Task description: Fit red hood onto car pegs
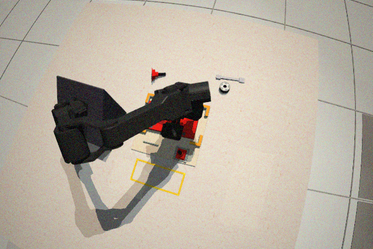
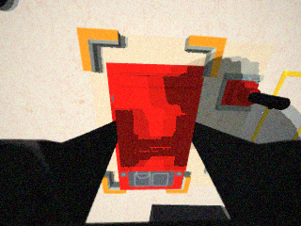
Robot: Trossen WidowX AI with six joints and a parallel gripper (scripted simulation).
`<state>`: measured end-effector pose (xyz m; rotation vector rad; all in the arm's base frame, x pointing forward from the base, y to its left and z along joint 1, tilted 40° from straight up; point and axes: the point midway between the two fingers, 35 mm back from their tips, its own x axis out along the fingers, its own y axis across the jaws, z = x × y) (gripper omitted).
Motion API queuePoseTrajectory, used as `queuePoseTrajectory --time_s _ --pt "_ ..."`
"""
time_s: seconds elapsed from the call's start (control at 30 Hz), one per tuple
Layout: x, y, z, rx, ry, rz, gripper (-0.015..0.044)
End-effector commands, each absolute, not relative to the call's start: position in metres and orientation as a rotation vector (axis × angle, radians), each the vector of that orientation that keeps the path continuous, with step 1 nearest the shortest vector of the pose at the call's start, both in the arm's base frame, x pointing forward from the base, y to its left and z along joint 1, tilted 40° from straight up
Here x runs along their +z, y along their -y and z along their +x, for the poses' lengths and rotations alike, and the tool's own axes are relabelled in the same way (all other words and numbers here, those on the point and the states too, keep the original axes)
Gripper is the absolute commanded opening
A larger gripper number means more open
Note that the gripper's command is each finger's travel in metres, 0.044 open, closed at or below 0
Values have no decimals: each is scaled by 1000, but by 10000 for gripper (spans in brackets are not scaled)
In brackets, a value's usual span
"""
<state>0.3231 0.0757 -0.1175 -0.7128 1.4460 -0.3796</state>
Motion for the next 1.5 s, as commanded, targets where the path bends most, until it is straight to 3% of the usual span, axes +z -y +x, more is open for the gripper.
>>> queuePoseTrajectory --time_s 0.0,1.47 --pt "-116 -77 323 -382 -1445 -710 0" --pt "-126 -67 324 -379 -1443 -711 0"
